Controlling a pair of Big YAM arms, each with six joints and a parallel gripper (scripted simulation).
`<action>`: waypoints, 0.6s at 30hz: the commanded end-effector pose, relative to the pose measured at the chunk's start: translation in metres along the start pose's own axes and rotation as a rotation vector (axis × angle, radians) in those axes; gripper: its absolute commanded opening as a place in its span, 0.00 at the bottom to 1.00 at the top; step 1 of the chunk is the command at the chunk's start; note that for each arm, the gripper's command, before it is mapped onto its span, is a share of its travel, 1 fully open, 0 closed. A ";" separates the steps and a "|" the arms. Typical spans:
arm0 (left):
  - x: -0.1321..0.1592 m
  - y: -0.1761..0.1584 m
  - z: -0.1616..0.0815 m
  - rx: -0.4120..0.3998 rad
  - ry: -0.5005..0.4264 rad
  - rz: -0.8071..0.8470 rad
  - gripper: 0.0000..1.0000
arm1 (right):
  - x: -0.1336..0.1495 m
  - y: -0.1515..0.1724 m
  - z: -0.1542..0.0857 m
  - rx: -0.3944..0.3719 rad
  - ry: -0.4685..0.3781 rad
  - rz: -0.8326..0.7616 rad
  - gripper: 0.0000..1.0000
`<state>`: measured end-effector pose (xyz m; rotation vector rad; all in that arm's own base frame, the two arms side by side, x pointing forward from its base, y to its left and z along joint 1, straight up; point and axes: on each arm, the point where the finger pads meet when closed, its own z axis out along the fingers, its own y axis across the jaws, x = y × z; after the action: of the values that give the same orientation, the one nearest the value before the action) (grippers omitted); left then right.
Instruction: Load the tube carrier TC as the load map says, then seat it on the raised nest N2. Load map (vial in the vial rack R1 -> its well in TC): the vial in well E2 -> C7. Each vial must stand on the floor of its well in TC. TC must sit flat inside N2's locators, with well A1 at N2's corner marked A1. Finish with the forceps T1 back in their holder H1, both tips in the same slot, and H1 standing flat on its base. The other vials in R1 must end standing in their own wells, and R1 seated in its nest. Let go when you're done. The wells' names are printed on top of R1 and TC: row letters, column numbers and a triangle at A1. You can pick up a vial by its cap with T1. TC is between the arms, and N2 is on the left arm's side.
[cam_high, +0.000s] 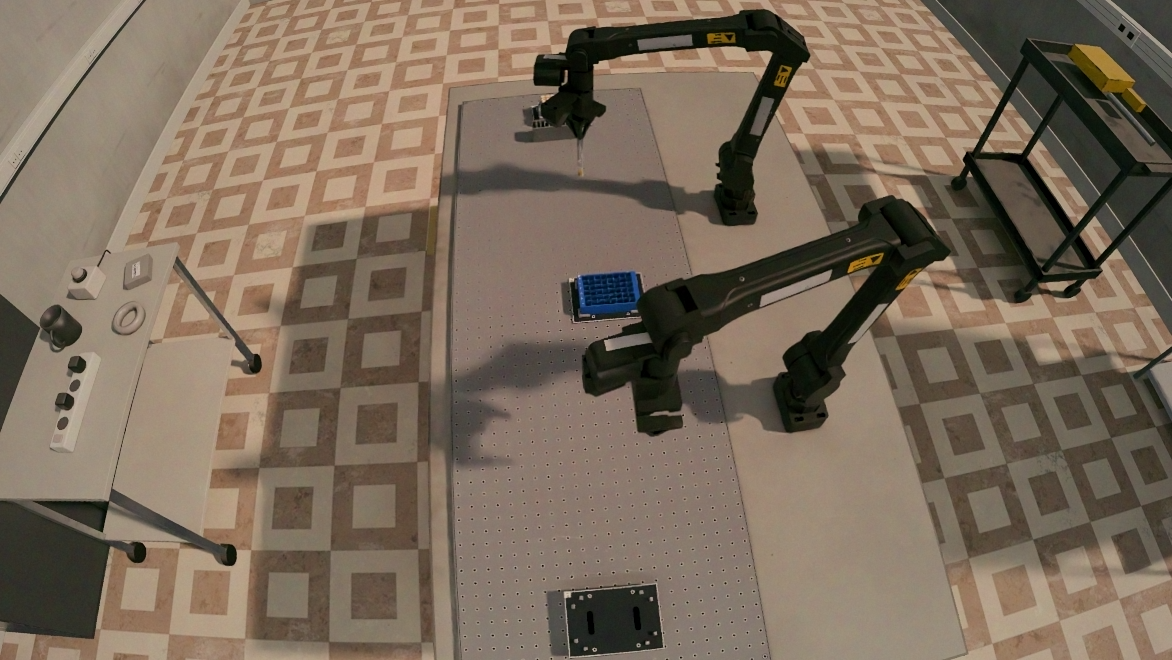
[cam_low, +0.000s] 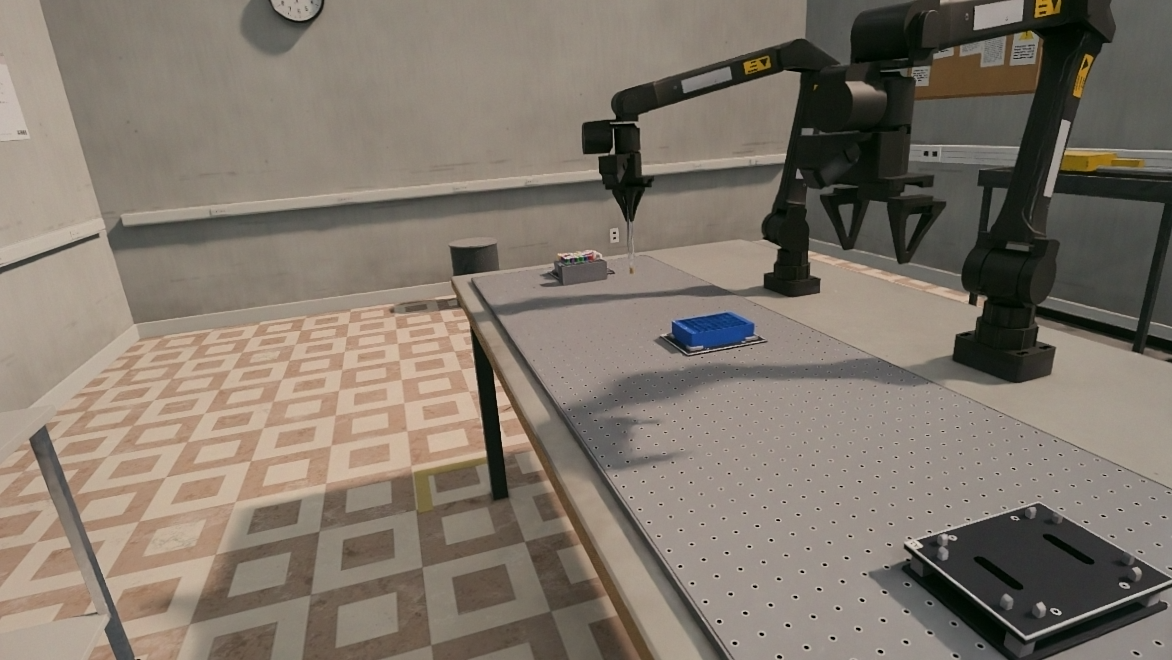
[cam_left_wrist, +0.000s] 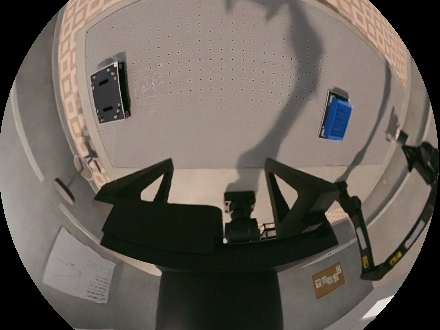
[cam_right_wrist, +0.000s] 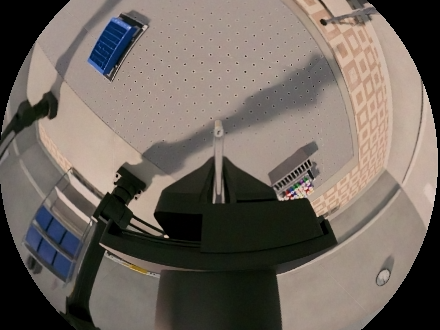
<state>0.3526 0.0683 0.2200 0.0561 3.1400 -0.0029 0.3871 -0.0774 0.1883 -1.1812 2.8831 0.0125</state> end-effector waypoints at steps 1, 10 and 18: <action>-0.008 0.003 -0.014 -0.010 -0.034 -0.006 1.00 | -0.005 0.003 -0.007 0.026 -0.014 0.010 0.09; -0.008 0.003 -0.014 -0.010 -0.034 -0.006 1.00 | -0.012 0.014 -0.003 0.016 -0.008 0.010 0.09; -0.008 0.003 -0.014 -0.010 -0.034 -0.006 1.00 | -0.019 0.024 -0.007 0.027 -0.017 0.010 0.09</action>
<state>0.3526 0.0683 0.2200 0.0561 3.1400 -0.0029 0.3814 -0.0511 0.1882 -1.1824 2.8826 0.0127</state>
